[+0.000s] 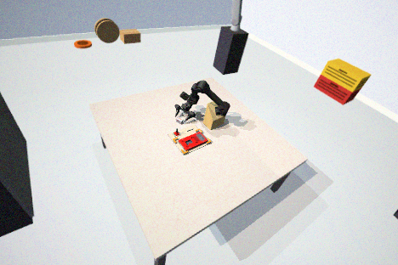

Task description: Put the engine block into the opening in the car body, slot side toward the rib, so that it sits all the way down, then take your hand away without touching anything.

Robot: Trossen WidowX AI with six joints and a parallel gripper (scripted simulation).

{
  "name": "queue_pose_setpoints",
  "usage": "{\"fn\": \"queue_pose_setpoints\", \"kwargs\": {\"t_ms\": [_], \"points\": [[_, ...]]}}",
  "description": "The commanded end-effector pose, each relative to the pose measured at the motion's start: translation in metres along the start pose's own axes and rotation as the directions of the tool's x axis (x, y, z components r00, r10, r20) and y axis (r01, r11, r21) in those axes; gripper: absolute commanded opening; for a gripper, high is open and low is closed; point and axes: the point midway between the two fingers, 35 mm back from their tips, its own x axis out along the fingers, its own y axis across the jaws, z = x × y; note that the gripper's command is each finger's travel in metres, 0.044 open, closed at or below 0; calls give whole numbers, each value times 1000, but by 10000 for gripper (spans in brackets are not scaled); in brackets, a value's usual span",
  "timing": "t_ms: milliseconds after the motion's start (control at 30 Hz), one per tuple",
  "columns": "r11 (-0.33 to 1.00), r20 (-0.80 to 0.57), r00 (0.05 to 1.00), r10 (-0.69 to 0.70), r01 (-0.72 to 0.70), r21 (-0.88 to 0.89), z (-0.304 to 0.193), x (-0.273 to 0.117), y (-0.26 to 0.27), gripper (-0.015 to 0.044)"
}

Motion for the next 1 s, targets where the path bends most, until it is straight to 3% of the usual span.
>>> {"fn": "queue_pose_setpoints", "kwargs": {"t_ms": [0, 867, 967], "points": [[1000, 7, 1000, -7, 7, -21, 7, -17, -1, 440], [1000, 17, 1000, 1, -1, 1, 8, -20, 6, 440], [1000, -33, 999, 8, -8, 5, 9, -19, 4, 440]]}}
